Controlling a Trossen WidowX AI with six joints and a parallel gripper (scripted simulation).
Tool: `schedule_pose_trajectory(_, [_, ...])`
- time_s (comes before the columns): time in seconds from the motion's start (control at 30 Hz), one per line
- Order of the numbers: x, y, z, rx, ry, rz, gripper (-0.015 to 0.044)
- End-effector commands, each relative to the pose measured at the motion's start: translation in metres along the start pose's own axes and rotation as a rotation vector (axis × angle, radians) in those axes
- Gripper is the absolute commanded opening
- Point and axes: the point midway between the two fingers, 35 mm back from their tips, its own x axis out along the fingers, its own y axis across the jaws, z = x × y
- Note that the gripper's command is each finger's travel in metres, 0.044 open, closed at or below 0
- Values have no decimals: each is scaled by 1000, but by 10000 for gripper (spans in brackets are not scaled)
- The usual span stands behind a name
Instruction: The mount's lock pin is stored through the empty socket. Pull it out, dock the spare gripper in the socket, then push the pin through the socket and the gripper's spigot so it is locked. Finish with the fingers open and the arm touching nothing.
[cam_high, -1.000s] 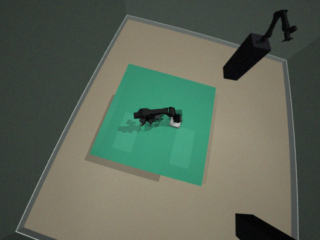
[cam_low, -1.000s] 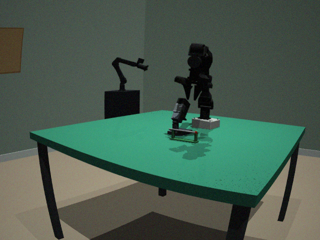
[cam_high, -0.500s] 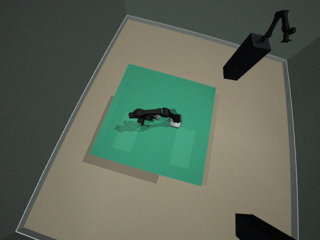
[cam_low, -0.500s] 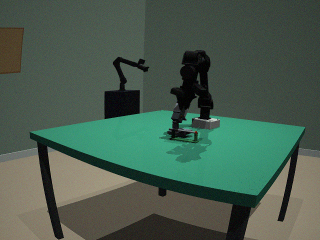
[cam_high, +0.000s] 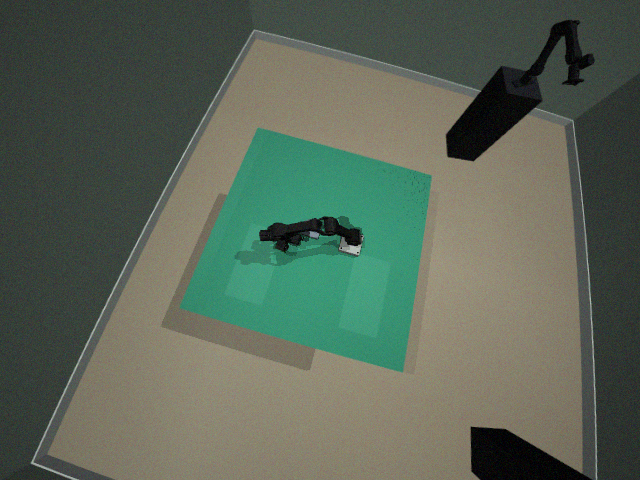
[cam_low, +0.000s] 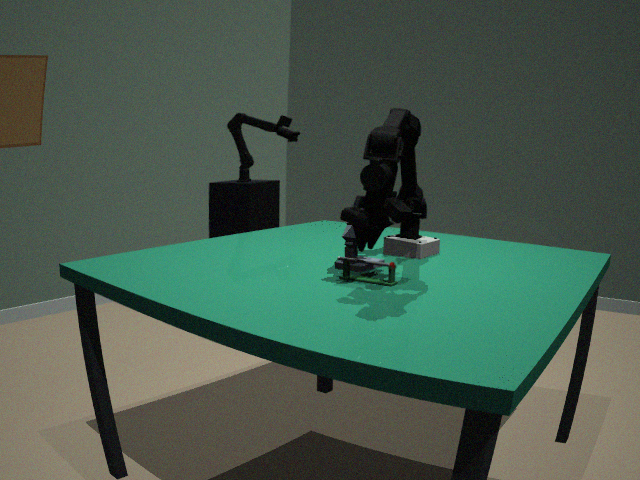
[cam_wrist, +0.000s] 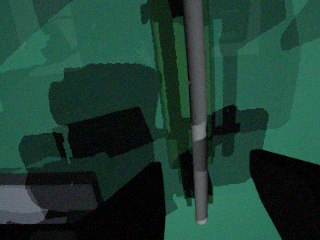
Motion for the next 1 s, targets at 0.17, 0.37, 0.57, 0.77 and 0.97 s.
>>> schedule_pose_trajectory(0.17, [14,-1,3,1,5,0,180])
schedule_pose_trajectory(0.37, [24,-1,6,1,5,0,180])
schedule_pose_trajectory(0.57, [33,-1,9,1,5,0,180])
schedule_pose_trajectory(0.77, [43,-1,11,1,5,0,180])
schedule_pose_trajectory(0.97, [52,-1,14,1,5,0,180])
